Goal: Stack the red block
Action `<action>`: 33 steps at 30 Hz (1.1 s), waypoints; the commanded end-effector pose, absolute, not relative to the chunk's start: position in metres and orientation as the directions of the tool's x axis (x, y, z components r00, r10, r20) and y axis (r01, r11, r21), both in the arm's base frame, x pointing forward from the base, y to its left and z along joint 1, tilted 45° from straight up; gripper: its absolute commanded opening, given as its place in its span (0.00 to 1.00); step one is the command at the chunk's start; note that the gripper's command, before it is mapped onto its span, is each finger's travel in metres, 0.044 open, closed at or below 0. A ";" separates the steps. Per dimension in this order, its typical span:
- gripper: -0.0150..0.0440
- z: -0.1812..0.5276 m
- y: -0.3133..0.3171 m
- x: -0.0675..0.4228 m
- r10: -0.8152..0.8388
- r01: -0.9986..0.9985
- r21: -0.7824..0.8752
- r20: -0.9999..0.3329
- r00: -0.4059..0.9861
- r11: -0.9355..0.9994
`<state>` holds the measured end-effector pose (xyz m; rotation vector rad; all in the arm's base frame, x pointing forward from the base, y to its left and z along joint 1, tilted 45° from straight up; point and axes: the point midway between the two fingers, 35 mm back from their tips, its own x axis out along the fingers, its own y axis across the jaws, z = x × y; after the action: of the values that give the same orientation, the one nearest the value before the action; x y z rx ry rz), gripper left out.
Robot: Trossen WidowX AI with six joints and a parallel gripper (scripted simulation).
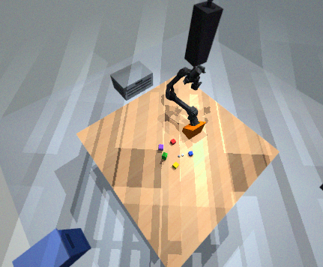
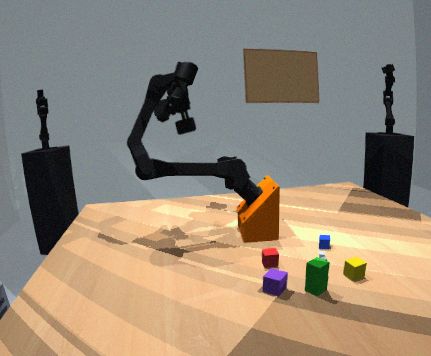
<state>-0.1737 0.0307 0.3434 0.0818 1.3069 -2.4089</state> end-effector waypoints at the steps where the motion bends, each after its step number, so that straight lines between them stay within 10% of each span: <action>1: 0.98 0.342 0.033 -0.174 -0.309 0.372 -0.787 -0.241 -0.920 -0.493; 17: 1.00 0.233 0.175 -0.115 0.091 -0.059 -0.070 -0.687 -0.721 -0.996; 33: 1.00 0.137 0.212 0.024 0.099 -0.887 0.230 -0.951 -0.291 -0.401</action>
<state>-0.0027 0.2142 0.1540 1.8671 -1.3651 -2.9726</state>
